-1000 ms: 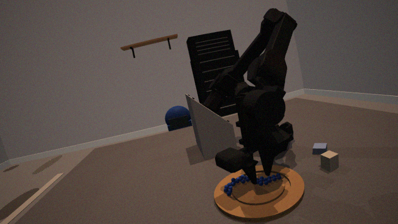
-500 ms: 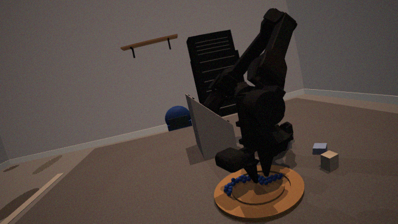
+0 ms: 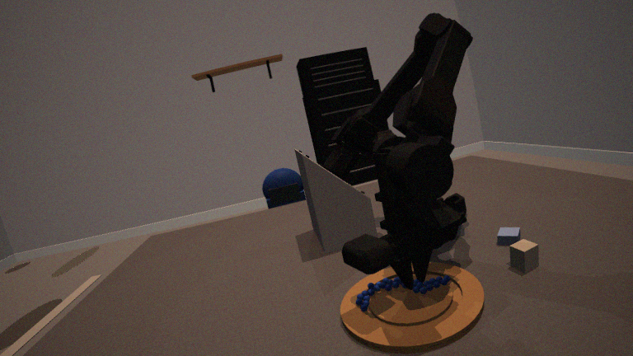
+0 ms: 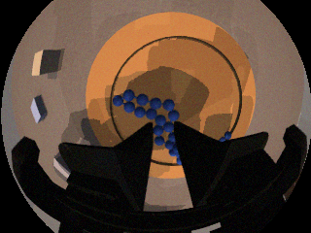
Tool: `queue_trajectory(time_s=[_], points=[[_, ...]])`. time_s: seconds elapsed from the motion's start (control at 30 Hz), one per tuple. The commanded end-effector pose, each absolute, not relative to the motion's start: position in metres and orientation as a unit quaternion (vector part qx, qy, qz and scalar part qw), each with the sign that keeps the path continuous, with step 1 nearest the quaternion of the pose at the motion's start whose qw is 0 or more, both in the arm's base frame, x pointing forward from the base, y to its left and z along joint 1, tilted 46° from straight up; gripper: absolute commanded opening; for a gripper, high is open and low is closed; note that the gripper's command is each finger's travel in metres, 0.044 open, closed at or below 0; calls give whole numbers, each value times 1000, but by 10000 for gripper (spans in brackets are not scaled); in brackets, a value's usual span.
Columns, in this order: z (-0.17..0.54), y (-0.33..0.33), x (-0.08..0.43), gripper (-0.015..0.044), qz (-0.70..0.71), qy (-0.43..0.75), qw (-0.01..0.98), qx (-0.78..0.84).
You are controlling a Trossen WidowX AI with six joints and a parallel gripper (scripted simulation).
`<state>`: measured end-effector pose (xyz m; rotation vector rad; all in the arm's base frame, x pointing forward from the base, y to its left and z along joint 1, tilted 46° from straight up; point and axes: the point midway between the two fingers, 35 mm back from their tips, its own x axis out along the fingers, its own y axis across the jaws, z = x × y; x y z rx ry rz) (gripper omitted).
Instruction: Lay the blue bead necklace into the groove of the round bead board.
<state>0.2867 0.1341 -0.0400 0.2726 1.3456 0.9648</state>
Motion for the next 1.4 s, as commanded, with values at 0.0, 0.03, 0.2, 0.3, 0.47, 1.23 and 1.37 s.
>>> queue_trajectory(time_s=[0.0,0.03,0.2,0.3,0.47,1.23,1.37], points=[[-40,134,287,0,429,596,669,120],[-40,134,287,0,429,596,669,120],[-40,134,287,0,429,596,669,120],[-40,134,287,0,429,596,669,120],[-40,134,287,0,429,596,669,120],[-31,134,279,0,428,596,668,123],[-33,136,279,0,428,596,668,123]])
